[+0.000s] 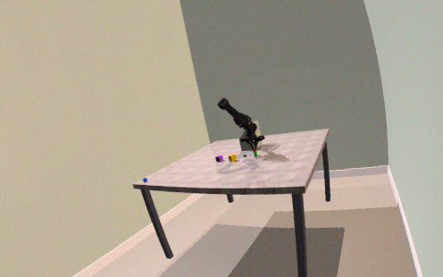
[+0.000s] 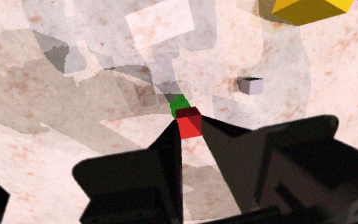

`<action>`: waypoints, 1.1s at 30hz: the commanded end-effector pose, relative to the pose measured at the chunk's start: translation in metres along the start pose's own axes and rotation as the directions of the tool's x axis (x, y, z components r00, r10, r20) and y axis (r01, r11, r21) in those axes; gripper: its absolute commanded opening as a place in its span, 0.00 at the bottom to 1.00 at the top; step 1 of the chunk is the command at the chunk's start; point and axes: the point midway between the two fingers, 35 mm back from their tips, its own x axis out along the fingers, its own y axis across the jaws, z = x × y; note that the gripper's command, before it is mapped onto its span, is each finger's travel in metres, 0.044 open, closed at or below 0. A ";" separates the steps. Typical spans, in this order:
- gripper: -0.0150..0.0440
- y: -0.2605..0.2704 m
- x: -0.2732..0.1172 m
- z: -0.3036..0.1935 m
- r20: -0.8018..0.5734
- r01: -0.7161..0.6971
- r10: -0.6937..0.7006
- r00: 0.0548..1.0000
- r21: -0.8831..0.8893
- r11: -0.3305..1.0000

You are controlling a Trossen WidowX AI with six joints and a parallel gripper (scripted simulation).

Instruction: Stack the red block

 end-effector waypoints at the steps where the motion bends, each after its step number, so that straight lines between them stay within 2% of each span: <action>1: 0.25 0.000 0.001 0.000 0.002 0.002 -0.002 1.000 -0.004 1.000; 14: 0.25 0.000 -0.004 0.000 0.002 0.001 -0.001 1.000 -0.004 1.000; 30: 0.97 0.000 0.001 0.000 0.000 0.001 -0.001 1.000 -0.001 1.000; 31: 1.00 0.000 0.001 0.000 0.000 0.001 -0.001 1.000 -0.001 1.000; 33: 1.00 0.000 0.001 0.000 0.000 0.001 -0.001 1.000 -0.001 1.000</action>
